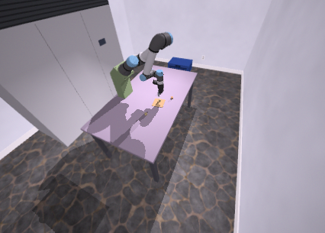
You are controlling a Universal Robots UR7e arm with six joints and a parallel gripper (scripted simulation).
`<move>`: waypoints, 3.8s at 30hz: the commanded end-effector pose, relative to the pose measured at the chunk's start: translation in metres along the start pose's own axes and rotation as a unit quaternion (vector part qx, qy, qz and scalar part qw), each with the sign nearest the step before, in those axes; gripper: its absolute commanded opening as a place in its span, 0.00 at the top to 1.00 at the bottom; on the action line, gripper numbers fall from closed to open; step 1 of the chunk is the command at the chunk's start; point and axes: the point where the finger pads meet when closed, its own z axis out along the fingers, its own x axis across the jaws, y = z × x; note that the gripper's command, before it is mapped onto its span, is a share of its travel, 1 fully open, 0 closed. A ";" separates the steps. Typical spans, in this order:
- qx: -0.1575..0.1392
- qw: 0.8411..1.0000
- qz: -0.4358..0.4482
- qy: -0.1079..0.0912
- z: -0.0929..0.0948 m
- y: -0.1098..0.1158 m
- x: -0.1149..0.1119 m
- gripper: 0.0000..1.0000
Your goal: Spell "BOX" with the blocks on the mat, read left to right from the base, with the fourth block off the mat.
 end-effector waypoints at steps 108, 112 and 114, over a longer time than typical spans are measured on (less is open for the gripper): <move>0.001 0.673 0.740 -0.001 0.006 0.086 0.075 0.00; 0.001 0.626 0.780 -0.001 0.006 0.094 0.079 0.00; 0.001 0.601 0.799 -0.001 0.006 0.098 0.081 0.00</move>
